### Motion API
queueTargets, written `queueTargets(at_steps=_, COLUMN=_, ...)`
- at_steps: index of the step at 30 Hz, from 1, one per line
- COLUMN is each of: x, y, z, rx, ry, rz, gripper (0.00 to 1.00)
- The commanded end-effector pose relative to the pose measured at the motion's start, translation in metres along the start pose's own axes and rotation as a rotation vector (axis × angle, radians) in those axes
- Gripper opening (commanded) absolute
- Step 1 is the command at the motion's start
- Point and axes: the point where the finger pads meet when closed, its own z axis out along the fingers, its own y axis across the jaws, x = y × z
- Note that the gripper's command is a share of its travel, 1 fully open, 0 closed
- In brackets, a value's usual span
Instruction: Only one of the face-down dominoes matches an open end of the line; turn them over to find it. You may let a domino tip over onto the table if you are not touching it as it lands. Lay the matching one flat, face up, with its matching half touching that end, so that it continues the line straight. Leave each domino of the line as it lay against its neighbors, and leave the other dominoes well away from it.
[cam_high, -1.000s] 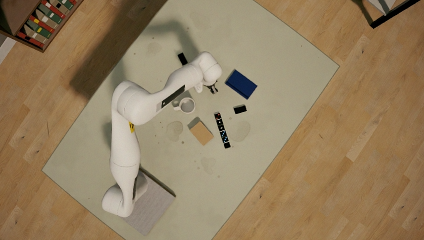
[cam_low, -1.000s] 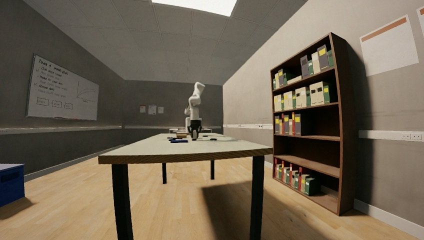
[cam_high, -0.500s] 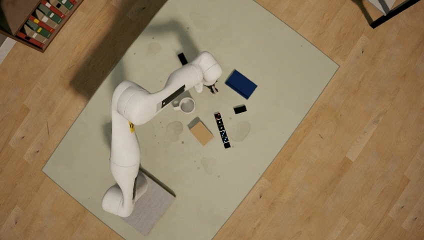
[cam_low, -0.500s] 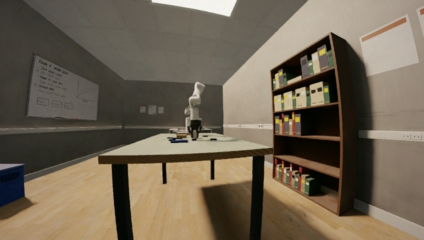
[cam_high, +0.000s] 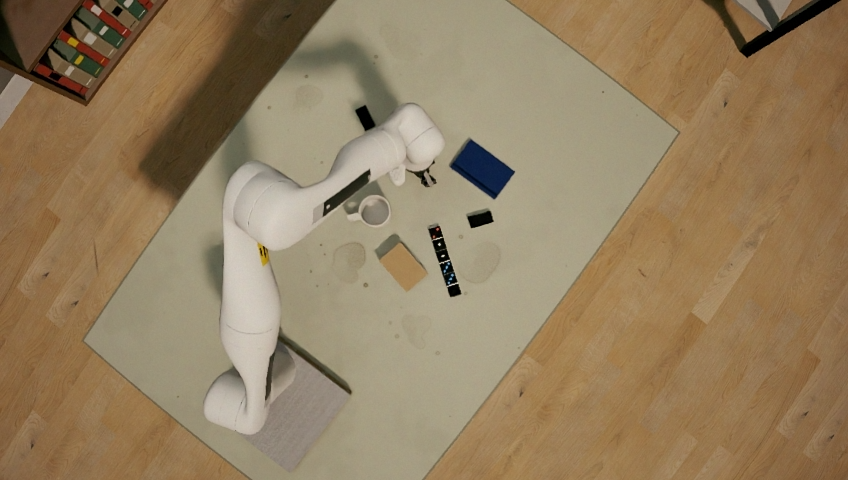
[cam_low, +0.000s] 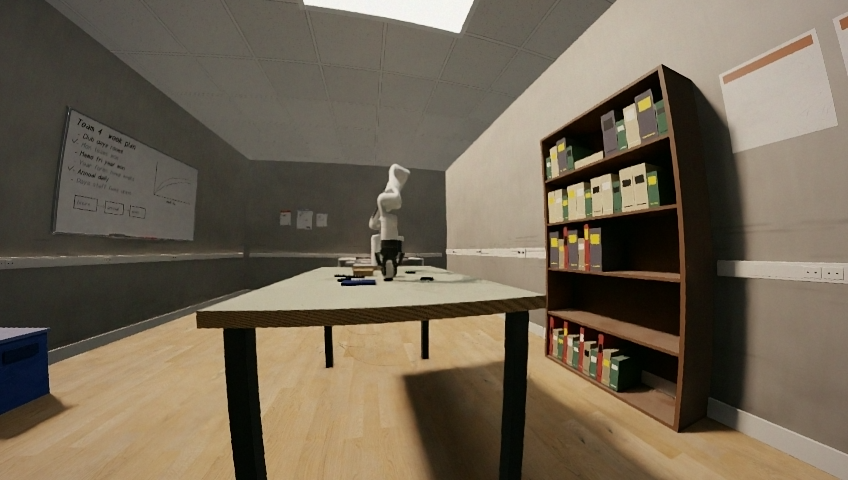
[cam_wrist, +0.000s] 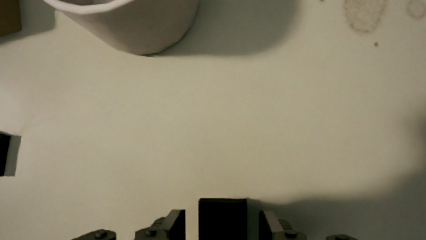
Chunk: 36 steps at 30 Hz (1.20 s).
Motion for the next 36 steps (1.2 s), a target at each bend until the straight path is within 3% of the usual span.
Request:
queueTargets(at_steps=1, x=-0.001, y=0.000, z=-0.001, rx=-0.001, ry=-0.002, rz=0.000, gripper=0.49)
queueTargets(at_steps=15, x=-0.001, y=0.000, z=-0.001, rx=-0.001, ry=-0.003, rz=0.000, gripper=0.49)
queueTargets(at_steps=23, x=0.001, y=0.000, z=-0.014, rx=-0.001, ry=-0.135, rz=0.000, gripper=0.49)
queueTargets(at_steps=36, x=0.001, y=0.000, z=-0.010, rx=-0.001, ry=-0.142, rz=0.000, gripper=0.49)
